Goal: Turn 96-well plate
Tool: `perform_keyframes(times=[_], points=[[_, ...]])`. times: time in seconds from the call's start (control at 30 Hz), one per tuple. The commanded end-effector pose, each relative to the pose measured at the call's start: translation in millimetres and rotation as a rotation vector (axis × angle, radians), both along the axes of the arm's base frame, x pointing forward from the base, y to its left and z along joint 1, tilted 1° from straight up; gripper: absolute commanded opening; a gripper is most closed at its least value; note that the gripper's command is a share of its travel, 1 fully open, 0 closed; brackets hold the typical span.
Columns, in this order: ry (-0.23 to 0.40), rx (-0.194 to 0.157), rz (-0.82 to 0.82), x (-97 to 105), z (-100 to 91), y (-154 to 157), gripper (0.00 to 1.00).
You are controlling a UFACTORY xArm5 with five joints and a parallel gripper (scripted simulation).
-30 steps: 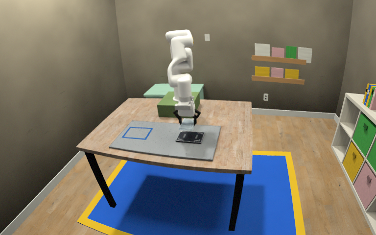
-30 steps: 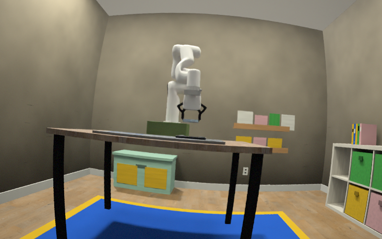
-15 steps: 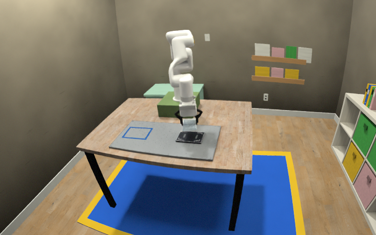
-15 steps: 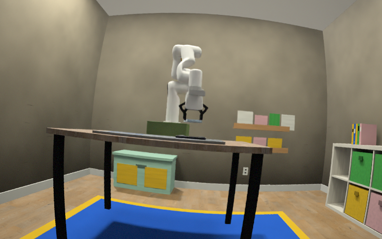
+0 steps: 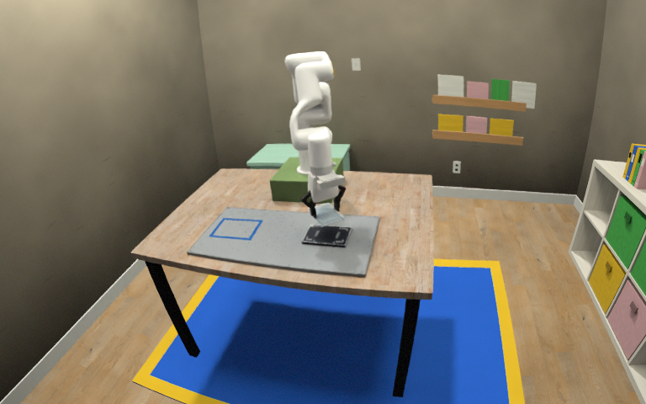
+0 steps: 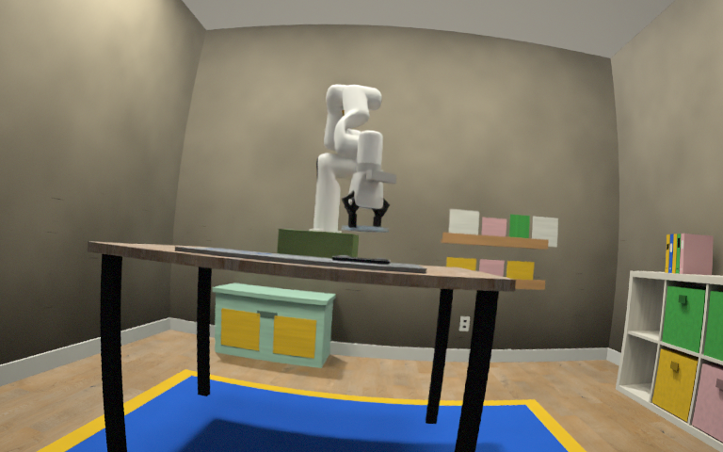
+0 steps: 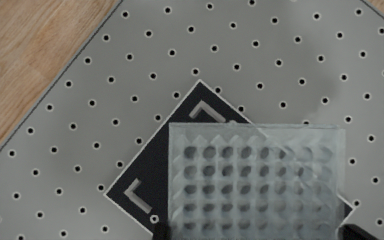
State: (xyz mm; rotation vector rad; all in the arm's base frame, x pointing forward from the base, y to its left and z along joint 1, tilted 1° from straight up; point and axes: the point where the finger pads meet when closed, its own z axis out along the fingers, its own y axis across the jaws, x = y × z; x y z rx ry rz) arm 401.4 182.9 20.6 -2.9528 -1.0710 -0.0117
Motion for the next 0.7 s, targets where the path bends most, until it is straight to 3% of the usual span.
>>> perform_keyframes(times=[0.0,0.5,0.67], points=[[-0.007,-0.006,0.113,1.3,1.3,0.5,0.00],[-0.007,-0.011,0.613,1.3,1.3,0.5,0.00],[-0.007,-0.012,0.713,1.3,1.3,0.4,0.00]])
